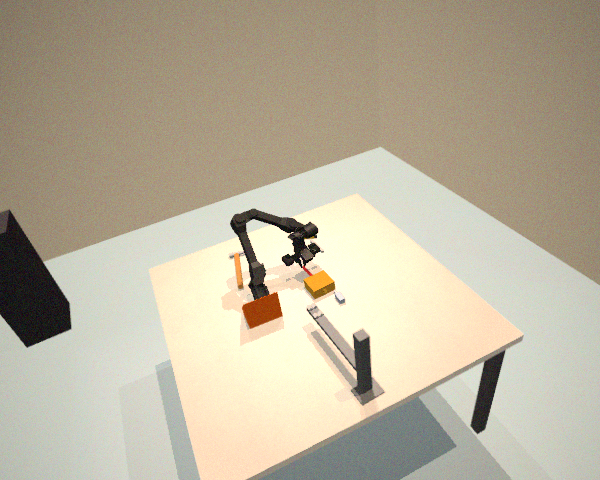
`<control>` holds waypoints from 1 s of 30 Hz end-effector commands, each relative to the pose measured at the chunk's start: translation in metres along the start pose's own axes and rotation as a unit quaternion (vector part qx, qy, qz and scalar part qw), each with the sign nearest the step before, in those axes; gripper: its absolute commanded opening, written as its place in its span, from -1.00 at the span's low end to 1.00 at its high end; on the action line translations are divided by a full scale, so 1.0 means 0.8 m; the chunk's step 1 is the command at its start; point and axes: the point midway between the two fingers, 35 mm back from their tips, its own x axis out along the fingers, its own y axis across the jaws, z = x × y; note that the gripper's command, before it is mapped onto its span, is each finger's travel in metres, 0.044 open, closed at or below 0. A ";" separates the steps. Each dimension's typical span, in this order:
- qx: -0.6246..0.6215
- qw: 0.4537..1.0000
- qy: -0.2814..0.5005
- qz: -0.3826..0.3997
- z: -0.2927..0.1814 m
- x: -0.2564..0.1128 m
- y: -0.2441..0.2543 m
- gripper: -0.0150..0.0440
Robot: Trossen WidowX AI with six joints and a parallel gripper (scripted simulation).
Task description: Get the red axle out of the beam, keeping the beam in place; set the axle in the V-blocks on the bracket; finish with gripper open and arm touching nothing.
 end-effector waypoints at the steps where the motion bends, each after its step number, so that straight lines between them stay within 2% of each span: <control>1: 0.001 1.000 -0.002 0.000 -0.003 0.001 0.000 -0.49; 14: 0.001 1.000 -0.001 0.000 -0.006 0.015 0.002 -0.49; 26: -0.001 1.000 0.001 0.000 -0.006 0.013 0.002 0.58; 30: 0.001 1.000 -0.002 0.000 -0.006 -0.002 0.002 0.93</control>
